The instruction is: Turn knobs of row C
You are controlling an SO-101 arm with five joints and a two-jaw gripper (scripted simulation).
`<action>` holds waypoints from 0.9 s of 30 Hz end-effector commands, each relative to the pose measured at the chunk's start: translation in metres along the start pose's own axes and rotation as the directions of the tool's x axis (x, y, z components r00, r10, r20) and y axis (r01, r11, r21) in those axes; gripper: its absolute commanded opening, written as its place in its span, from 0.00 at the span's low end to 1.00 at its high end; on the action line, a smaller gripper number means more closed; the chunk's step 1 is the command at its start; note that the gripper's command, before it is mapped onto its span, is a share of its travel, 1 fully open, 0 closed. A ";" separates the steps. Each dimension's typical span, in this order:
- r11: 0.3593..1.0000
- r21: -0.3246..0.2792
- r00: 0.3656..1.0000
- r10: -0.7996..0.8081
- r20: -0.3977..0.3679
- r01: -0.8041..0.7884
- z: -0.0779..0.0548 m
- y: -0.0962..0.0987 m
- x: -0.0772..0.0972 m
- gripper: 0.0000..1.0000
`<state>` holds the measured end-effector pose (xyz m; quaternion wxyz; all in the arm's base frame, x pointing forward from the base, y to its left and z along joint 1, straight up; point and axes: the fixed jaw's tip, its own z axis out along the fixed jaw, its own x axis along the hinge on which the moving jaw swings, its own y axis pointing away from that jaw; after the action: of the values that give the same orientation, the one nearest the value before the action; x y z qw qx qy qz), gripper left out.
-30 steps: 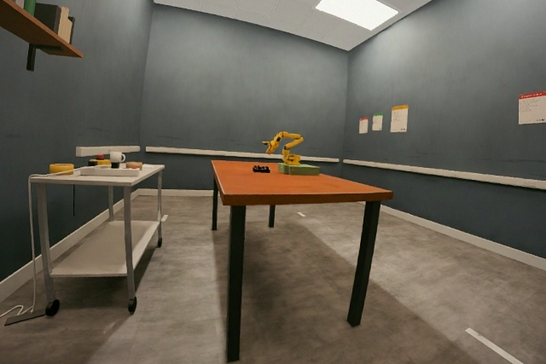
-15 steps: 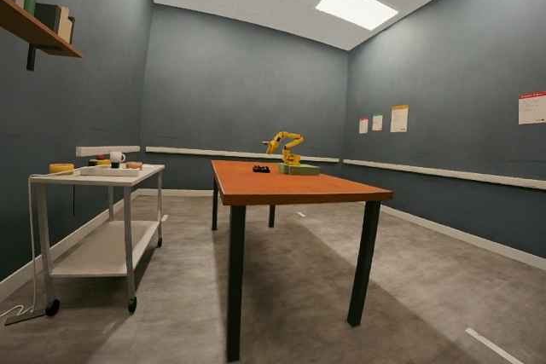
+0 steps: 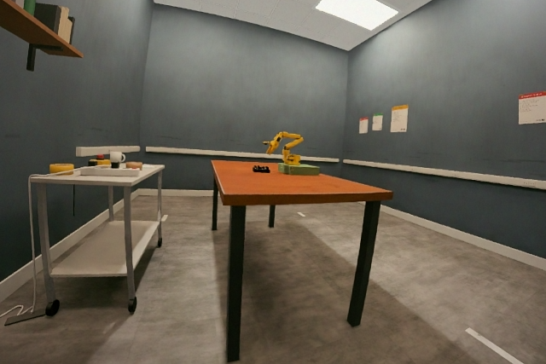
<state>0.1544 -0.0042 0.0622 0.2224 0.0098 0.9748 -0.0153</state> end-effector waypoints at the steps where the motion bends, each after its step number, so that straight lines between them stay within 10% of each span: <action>1: 1.000 -0.008 1.000 0.001 -0.019 -0.001 0.002 0.003 0.005 0.40; 27: 1.000 -0.012 1.000 0.001 -0.031 -0.001 0.003 0.004 0.008 0.40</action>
<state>0.1521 -0.0024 0.0592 0.2166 0.0095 0.9761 -0.0126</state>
